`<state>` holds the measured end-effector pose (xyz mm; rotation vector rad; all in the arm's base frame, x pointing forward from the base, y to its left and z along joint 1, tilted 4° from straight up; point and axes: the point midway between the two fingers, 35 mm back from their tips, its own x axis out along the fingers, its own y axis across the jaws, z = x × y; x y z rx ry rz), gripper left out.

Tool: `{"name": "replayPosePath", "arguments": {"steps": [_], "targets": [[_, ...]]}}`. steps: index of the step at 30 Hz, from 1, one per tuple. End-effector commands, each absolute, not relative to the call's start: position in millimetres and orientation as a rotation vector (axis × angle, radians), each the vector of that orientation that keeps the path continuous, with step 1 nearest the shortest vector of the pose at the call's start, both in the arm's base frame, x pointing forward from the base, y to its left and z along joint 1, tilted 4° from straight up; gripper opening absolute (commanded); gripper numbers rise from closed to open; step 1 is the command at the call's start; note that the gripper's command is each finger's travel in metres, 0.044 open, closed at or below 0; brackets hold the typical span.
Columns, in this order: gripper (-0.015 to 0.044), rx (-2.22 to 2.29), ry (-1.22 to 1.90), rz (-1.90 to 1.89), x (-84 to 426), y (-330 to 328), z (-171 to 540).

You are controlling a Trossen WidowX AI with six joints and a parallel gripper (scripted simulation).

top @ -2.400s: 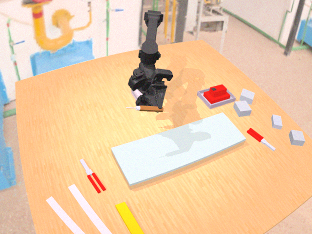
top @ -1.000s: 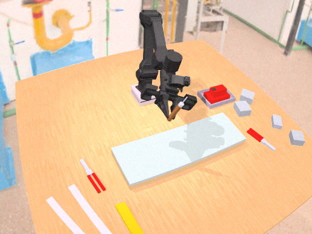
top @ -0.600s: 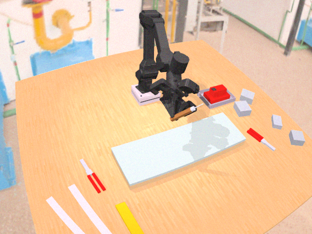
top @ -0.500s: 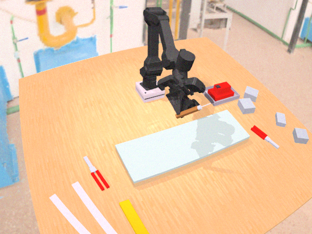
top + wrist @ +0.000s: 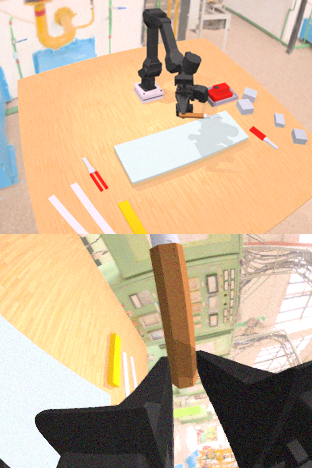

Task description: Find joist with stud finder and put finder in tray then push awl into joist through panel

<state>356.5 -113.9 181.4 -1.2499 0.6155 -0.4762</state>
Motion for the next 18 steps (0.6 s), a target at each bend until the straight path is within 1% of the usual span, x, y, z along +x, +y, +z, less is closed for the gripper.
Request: {"name": "replayPosePath", "arguments": {"steps": [1, 18], "targets": [[0.0000, -1.384, 0.663, -0.470, 358, -109, 183], [0.0000, -1.936, 0.906, -0.369, 357, -85, 181]]}}
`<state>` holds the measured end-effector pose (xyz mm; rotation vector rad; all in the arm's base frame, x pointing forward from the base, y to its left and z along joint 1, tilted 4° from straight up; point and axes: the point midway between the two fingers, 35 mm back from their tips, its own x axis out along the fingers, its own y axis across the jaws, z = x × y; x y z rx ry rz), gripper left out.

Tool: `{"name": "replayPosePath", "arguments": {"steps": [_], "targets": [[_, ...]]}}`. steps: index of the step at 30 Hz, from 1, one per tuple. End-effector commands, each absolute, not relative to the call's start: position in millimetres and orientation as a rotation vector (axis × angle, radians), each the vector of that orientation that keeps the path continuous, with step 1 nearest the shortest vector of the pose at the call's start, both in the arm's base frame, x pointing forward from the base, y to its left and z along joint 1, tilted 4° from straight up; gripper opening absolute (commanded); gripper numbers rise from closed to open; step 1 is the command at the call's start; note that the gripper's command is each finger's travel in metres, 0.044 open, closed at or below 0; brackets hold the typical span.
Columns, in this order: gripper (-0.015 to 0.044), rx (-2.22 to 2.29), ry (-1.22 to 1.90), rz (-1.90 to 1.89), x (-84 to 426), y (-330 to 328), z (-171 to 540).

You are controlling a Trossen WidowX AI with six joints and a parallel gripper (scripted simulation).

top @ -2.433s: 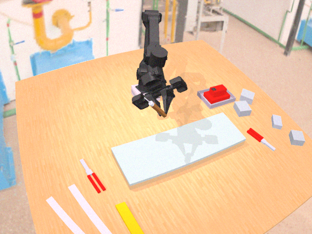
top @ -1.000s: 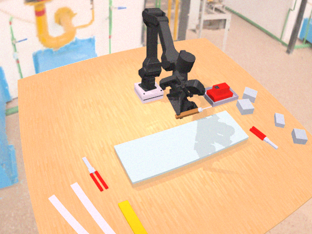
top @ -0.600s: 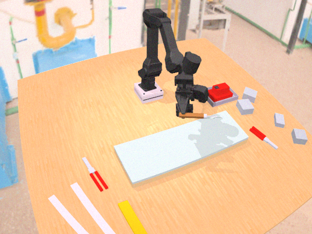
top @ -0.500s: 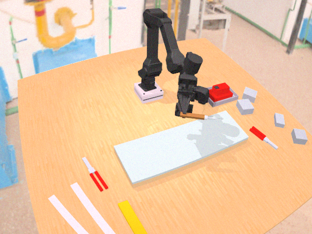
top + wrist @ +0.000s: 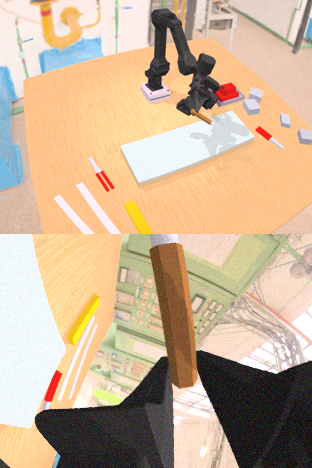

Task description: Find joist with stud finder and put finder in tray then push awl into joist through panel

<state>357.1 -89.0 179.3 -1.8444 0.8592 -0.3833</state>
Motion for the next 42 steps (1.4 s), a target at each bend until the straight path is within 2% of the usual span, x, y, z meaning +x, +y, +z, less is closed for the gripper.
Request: {"name": "replayPosePath", "arguments": {"steps": [1, 27, 42], "targets": [[0.0000, -1.967, 0.922, -0.361, 357, -83, 180], [0.0000, -2.705, 1.382, -0.005, 343, -42, 175], [0.0000, -2.721, 1.395, 0.009, 343, -41, 171]]}}
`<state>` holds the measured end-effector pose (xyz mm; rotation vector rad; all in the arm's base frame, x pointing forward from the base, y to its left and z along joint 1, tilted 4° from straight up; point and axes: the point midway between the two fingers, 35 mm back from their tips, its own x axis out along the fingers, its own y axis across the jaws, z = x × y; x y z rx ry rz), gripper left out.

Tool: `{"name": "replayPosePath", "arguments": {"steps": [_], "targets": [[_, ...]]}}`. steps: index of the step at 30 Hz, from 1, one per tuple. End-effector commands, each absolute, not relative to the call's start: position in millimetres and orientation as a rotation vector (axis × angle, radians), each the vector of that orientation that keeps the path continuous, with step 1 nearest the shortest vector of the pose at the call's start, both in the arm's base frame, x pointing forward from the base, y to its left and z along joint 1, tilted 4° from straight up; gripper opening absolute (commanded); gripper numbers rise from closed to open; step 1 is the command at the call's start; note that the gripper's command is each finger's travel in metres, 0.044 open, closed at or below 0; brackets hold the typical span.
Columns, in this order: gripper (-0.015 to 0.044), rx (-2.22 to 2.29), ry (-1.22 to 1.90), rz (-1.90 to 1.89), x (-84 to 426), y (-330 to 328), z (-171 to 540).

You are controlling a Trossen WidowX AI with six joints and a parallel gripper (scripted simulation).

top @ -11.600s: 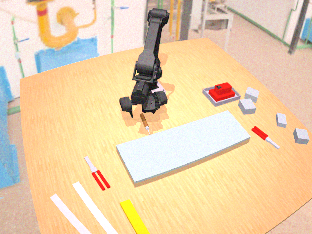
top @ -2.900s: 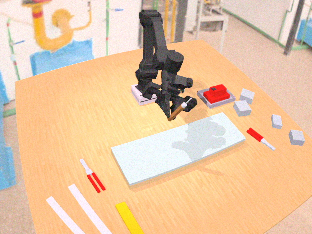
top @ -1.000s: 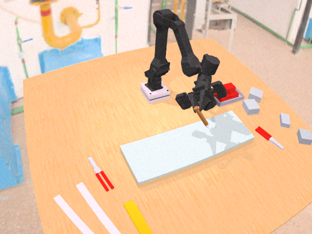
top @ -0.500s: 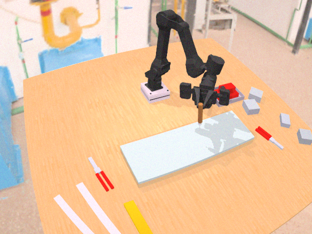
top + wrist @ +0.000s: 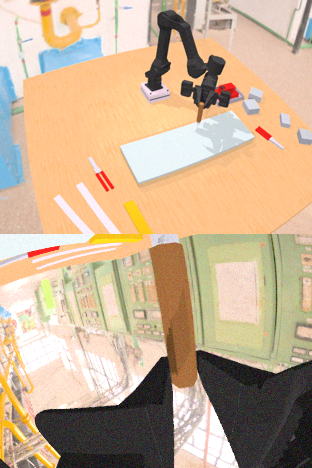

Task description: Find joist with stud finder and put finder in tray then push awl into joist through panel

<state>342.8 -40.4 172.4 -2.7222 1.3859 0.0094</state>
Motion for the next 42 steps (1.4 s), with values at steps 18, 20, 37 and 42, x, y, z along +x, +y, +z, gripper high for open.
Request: {"name": "replayPosePath", "arguments": {"steps": [18, 20, 37, 42], "targets": [[0.0000, -2.721, 1.395, 0.009, 344, -39, 161], [0.0000, -2.721, 1.395, 0.009, 344, -39, 160], [0.0000, -2.721, 1.395, 0.009, 344, -39, 150], [0.0000, -2.721, 1.395, 0.009, 344, -38, 147]]}}
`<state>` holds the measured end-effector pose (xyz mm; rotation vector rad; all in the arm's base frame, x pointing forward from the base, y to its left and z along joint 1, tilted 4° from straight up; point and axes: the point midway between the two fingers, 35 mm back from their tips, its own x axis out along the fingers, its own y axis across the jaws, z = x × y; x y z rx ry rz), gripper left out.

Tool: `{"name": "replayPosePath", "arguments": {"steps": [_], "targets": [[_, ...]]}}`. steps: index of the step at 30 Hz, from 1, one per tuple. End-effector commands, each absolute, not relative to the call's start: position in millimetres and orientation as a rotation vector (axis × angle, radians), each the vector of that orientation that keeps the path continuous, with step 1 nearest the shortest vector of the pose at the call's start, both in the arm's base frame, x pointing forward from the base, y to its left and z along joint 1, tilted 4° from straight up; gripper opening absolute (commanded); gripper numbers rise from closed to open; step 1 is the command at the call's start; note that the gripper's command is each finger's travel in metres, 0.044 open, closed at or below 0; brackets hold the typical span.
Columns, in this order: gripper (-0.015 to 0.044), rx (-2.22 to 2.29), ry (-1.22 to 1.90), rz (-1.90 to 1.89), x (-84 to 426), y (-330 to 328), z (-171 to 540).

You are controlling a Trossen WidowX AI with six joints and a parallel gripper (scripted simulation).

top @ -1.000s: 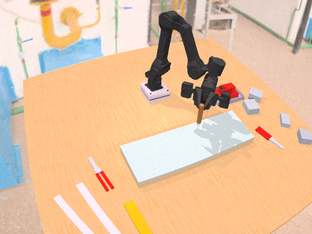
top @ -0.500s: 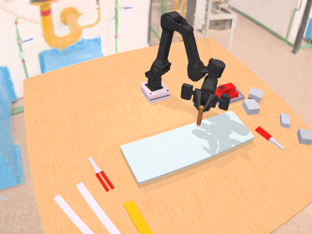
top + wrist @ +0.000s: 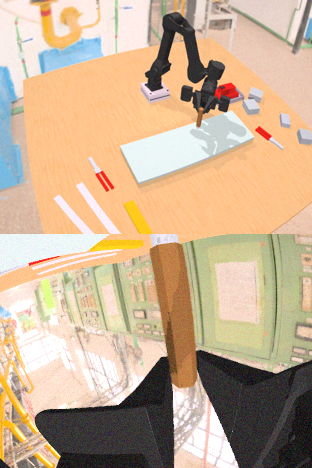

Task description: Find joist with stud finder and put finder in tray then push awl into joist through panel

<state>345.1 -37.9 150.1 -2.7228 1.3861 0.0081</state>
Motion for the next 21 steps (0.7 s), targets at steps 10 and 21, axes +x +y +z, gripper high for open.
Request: {"name": "replayPosePath", "arguments": {"steps": [10, 21], "targets": [[0.0000, -2.721, 1.395, 0.010, 344, -38, 142], [0.0000, -2.721, 1.395, 0.010, 344, -38, 136]]}}
